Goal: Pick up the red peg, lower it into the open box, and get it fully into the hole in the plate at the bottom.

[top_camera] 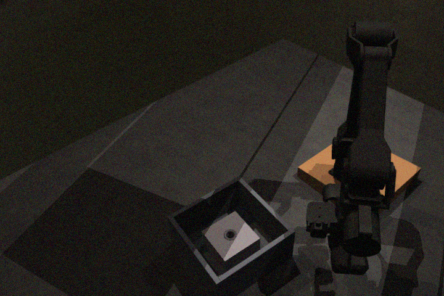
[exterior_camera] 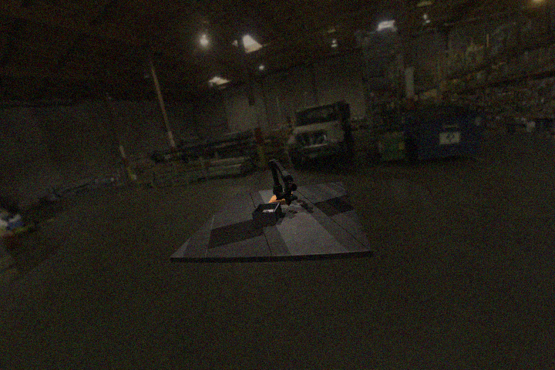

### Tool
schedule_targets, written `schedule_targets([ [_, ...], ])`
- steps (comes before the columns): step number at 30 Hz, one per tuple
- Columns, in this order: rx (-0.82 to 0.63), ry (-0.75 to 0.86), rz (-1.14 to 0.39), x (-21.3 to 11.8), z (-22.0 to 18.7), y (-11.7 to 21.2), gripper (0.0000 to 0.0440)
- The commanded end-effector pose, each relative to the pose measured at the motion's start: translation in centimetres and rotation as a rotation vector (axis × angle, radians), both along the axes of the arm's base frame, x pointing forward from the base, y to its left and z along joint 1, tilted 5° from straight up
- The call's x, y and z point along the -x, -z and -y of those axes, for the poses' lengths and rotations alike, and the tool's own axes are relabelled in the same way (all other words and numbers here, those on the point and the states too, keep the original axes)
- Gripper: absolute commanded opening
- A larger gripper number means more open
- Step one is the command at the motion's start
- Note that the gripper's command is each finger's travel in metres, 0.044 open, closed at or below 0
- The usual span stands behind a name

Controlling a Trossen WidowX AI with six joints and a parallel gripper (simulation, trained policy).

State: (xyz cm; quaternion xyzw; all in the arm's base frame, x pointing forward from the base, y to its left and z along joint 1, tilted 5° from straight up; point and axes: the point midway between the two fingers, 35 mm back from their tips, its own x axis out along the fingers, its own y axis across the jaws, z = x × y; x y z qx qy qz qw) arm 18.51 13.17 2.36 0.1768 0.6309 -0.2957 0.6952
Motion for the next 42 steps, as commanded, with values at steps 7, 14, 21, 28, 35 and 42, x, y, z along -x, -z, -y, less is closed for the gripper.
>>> schedule_targets([
  [7,0.009,0.014,0.085,-2.5,0.6,-4.7,0.0000],
  [14,0.020,0.077,0.144,-4.5,1.8,-7.6,0.0000],
  [21,0.034,0.159,0.195,-6.8,3.9,-9.1,0.0000],
  [28,0.049,0.226,0.232,-9.1,6.5,-9.8,0.0000],
  [35,0.063,0.263,0.251,-11.4,9.3,-9.6,0.0000],
  [42,0.065,0.265,0.250,-13.5,11.9,-8.6,0.0000],
])
